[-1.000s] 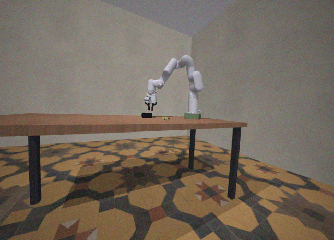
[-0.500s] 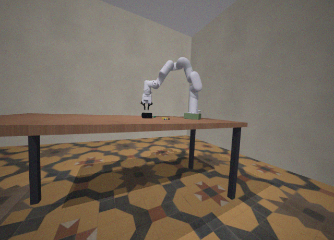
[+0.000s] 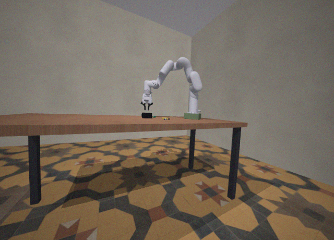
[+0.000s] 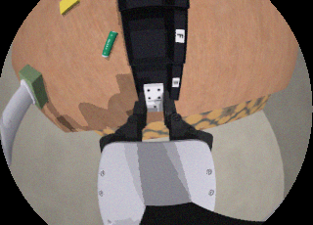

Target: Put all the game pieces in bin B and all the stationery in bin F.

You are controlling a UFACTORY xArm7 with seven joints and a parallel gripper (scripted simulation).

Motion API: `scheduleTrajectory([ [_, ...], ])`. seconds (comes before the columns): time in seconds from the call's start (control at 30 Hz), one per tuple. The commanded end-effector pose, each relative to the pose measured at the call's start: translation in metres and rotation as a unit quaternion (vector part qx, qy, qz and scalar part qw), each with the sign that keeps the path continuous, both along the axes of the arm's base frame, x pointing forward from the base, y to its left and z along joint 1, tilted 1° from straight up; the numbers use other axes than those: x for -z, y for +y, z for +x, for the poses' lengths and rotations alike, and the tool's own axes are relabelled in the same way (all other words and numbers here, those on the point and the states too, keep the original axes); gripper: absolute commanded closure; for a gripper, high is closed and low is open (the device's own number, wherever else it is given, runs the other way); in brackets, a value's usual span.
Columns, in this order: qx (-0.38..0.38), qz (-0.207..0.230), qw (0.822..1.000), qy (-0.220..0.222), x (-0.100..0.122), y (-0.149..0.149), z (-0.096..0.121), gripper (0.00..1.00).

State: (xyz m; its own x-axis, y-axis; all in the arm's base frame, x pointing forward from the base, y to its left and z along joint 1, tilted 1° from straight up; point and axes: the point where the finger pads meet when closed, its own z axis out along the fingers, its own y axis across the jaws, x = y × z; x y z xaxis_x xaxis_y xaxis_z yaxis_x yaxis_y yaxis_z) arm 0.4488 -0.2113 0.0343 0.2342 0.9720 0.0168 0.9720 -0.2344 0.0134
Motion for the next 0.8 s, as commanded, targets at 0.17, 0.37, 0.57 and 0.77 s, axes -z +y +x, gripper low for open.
scheduleTrajectory([
  [0.17,0.0,-0.001,1.0,-0.002,-0.002,0.0,0.001,1.0],
  [0.37,0.0,-0.001,1.0,-0.002,0.0,0.0,0.001,1.0],
  [0.57,0.0,-0.001,1.0,-0.002,0.008,0.0,0.001,1.0],
  [0.77,0.0,-0.001,1.0,-0.002,0.02,0.0,0.001,1.0],
])
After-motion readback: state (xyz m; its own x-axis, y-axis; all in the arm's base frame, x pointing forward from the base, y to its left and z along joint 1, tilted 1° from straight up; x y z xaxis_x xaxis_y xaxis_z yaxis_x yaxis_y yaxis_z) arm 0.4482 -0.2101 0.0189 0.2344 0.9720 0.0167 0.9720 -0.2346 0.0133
